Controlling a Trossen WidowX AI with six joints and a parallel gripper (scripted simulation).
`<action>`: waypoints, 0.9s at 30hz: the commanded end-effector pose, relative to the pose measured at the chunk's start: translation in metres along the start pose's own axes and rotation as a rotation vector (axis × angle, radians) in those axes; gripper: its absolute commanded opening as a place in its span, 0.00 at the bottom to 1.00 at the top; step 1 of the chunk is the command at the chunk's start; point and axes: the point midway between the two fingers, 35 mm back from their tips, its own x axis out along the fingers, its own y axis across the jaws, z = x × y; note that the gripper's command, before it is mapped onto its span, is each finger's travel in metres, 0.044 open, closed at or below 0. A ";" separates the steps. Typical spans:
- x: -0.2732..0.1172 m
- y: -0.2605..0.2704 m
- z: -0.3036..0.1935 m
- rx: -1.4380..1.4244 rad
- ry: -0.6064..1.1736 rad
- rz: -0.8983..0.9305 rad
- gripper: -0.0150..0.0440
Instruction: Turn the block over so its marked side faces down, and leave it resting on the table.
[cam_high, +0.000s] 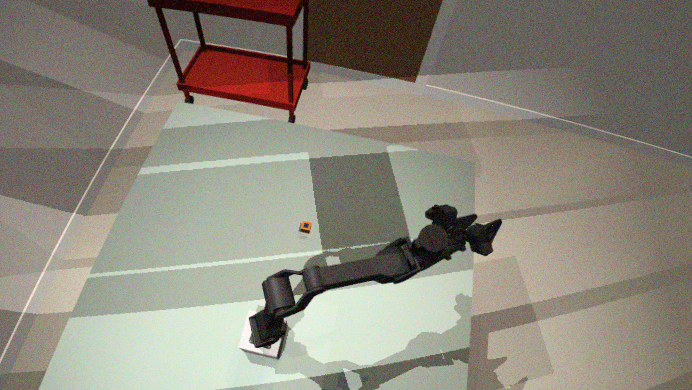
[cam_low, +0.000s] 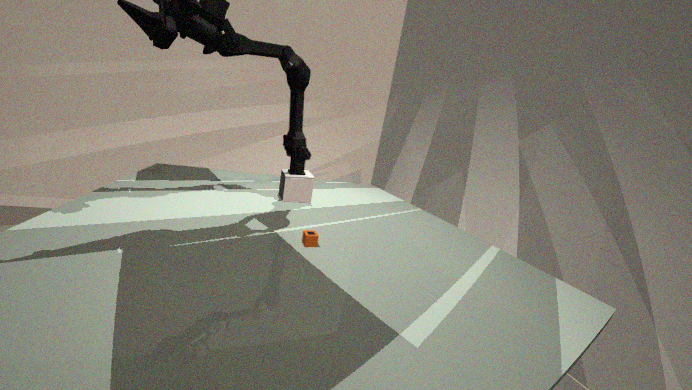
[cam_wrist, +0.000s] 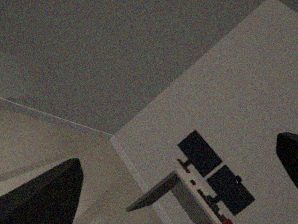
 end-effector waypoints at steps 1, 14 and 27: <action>0.010 0.056 0.002 0.096 0.045 0.140 1.00; -0.032 0.269 0.055 0.351 0.280 0.696 1.00; -0.176 0.430 0.101 0.303 0.702 1.193 1.00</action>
